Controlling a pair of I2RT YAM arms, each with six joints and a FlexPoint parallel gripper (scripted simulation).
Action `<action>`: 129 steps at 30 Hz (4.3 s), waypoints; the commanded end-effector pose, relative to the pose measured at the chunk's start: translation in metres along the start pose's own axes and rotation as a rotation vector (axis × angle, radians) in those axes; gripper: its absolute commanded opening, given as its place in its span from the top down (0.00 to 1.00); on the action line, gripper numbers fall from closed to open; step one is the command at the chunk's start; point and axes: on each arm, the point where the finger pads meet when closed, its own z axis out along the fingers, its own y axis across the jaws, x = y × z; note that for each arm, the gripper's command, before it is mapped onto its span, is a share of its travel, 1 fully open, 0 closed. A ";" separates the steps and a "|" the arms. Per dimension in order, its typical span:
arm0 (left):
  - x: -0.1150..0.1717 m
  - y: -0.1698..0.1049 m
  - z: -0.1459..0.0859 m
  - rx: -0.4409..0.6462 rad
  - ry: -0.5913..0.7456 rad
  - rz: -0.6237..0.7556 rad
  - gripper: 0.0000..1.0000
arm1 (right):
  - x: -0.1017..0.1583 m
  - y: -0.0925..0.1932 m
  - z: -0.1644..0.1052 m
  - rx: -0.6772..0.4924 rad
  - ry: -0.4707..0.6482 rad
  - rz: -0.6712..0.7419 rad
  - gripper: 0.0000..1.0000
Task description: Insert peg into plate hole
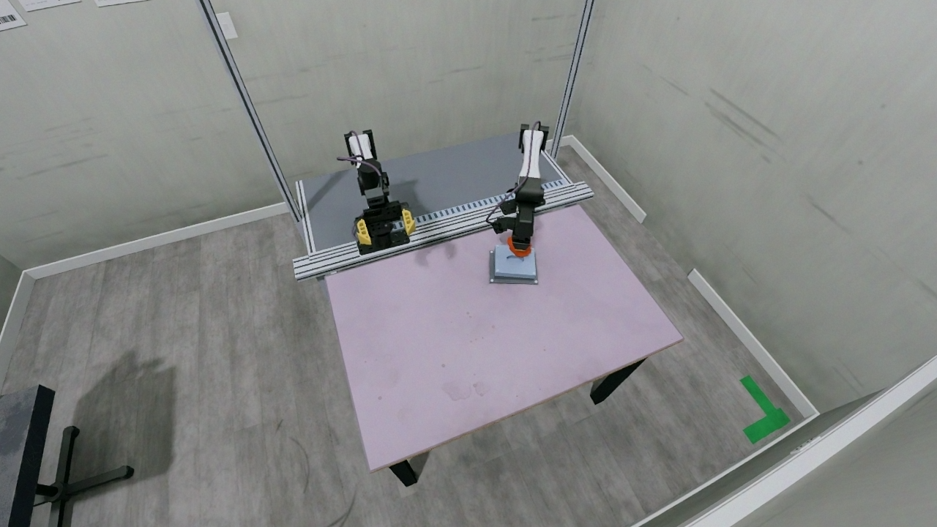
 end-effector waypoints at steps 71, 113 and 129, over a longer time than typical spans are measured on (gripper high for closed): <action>0.003 0.039 -0.012 0.005 -0.428 -0.135 0.66 | 0.094 0.206 -0.226 -0.989 0.388 -0.142 0.00; 0.003 0.032 -0.002 0.023 -0.438 -0.146 0.66 | 0.094 0.206 -0.226 -0.989 0.388 -0.142 0.00; 0.006 0.034 0.007 0.075 -0.441 -0.145 0.66 | 0.094 0.206 -0.226 -0.989 0.388 -0.142 0.00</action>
